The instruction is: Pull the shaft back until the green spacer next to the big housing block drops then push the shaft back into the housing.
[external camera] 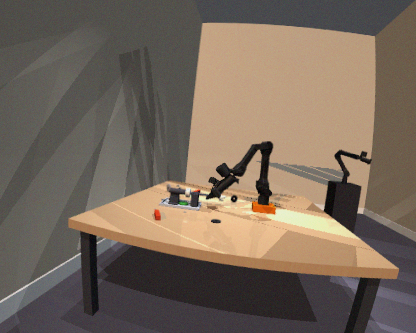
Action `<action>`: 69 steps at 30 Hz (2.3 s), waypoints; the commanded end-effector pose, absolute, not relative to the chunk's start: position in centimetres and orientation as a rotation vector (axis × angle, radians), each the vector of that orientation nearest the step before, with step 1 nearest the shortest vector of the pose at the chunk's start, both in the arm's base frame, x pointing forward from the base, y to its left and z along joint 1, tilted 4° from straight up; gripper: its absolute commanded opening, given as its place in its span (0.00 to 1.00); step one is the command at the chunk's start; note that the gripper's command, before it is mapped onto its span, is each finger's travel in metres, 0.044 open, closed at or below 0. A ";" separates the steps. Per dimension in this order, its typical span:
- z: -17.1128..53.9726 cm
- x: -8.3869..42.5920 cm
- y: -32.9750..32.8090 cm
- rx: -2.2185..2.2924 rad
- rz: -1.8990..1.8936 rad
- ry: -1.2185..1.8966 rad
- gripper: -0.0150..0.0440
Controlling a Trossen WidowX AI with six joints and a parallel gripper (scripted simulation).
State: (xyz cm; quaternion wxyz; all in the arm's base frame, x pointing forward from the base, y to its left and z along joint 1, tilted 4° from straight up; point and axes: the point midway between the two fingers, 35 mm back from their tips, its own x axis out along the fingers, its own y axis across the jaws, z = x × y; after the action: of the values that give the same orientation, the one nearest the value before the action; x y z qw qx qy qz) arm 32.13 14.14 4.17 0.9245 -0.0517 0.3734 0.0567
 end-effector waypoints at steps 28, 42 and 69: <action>4.2 33.2 14.3 -0.106 0.116 0.763 0.25; 4.2 33.6 14.4 -0.106 0.116 0.762 0.25; 4.3 34.5 14.5 -0.106 0.116 0.762 0.25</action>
State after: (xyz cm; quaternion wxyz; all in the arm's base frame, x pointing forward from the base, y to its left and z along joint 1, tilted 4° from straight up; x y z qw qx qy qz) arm 34.28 14.46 4.27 0.9251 -0.0510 0.3719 0.0566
